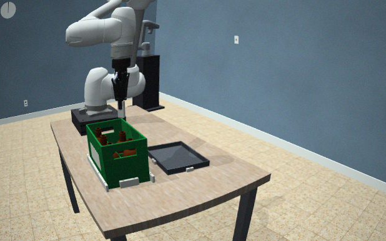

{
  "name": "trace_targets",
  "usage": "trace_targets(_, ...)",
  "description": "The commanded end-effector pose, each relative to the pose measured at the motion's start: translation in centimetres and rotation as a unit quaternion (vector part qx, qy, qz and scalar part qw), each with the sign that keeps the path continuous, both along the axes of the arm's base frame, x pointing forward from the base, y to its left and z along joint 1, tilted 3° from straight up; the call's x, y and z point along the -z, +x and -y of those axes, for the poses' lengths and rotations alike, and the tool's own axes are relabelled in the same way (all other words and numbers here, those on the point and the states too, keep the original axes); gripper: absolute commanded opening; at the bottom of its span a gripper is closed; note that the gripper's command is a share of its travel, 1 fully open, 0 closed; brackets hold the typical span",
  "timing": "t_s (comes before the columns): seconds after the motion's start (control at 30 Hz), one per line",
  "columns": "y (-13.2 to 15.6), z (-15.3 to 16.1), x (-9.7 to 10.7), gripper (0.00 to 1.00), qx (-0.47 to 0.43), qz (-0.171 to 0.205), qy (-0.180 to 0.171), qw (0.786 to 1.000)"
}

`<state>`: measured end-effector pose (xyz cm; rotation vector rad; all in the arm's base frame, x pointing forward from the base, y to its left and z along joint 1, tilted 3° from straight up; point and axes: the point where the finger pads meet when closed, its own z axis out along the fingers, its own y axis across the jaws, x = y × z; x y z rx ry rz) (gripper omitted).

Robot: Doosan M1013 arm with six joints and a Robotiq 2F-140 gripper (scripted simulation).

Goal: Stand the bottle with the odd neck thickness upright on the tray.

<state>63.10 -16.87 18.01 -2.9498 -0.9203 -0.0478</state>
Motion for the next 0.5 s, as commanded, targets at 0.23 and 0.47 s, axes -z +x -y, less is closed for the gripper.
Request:
trace_targets(0.23,0.1,0.28,-0.35,0.0,0.003,0.001,-0.002,1.0)
trace_targets(0.47,0.2,0.39,-0.36,0.0,0.003,0.001,-0.002,1.0)
